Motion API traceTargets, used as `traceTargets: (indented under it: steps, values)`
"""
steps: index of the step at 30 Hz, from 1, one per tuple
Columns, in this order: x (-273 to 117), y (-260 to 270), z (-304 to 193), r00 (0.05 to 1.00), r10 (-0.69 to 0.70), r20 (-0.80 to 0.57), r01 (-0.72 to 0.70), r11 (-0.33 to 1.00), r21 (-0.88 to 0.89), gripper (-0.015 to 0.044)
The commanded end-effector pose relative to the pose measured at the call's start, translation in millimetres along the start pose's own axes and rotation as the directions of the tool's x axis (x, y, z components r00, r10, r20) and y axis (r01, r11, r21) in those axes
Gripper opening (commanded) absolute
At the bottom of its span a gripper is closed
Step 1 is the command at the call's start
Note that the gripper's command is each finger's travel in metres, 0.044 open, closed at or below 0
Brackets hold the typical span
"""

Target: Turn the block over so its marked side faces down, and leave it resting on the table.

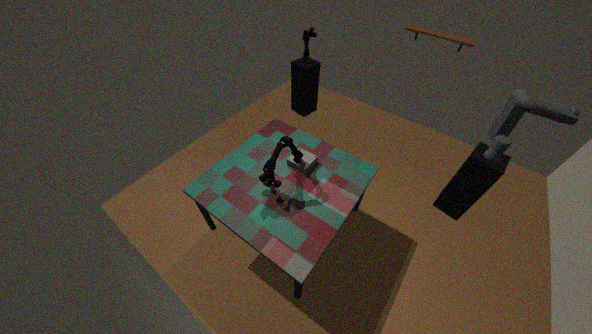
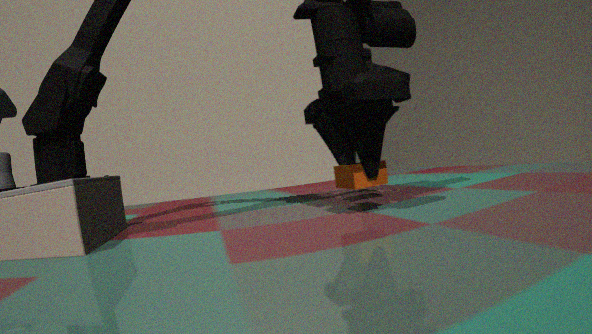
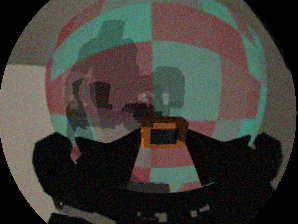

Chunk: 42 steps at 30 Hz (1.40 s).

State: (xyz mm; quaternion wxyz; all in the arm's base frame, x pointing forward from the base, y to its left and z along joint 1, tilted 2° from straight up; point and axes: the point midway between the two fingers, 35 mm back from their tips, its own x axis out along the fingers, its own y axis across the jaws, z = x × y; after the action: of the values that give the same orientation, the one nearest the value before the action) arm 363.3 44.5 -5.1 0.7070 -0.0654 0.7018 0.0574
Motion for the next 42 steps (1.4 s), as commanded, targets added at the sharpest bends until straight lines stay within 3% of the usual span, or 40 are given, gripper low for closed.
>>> traceTargets:
  steps: [1, 18, 35, 42]
  values:
    - [0, 0, -1, 1.0, 0.003, 0.014, -0.003, 1.0, 0.005, 0.0]
    - [11, 0, 1, 0.96, 0.003, 0.28, -0.005, 1.0, 0.007, 0.0]
    - [7, 0, -7, 0.851, 0.0, 0.526, -0.003, 1.0, 0.005, 0.0]
    - [10, 0, -6, 0.827, -0.001, 0.562, -0.002, 1.0, 0.005, 0.0]
